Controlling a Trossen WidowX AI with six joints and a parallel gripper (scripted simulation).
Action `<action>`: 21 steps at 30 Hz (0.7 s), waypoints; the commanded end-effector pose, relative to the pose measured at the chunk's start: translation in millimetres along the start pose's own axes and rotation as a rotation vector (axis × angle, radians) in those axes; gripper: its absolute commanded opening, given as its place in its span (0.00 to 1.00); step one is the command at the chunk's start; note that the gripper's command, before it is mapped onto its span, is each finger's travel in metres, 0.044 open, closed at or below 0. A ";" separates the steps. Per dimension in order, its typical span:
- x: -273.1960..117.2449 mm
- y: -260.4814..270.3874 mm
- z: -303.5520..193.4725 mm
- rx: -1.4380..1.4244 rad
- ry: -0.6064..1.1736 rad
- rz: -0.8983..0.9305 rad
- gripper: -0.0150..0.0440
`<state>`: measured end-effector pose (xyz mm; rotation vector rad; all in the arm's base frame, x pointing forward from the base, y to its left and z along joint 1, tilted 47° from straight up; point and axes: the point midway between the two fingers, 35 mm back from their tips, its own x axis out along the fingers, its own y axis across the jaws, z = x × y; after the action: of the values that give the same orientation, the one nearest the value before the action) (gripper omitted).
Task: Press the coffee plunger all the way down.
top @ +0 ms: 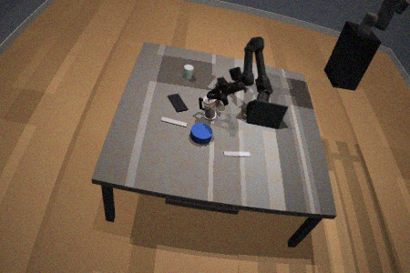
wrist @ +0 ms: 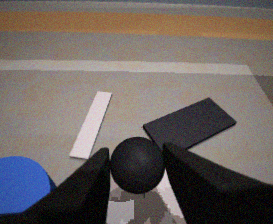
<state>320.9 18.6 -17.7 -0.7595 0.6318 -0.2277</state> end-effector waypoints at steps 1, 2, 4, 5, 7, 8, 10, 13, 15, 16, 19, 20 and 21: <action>-0.1 0.1 -0.3 -0.001 0.001 0.001 0.54; -0.1 0.1 -0.3 -0.001 0.001 0.001 0.58; -0.1 0.1 -0.3 -0.001 0.001 0.001 0.67; -0.1 0.1 -0.3 -0.001 0.001 0.001 0.72; -0.1 0.1 -0.3 -0.001 0.001 0.001 0.81; -0.1 0.1 -0.3 -0.001 0.001 0.001 0.85; -0.1 0.1 -0.3 -0.001 0.001 0.001 0.94; -0.1 0.1 -0.3 -0.001 0.001 0.001 1.00; -1.2 0.2 1.0 -0.006 -0.001 0.001 1.00; -2.7 1.8 6.9 -0.004 -0.016 0.004 1.00; -9.9 2.5 13.5 -0.002 -0.008 0.008 1.00; -14.3 2.6 17.2 -0.002 -0.004 0.010 1.00; -19.6 2.4 21.4 0.001 0.000 0.011 1.00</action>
<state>317.7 26.8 -14.2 -0.7698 0.6490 -0.2155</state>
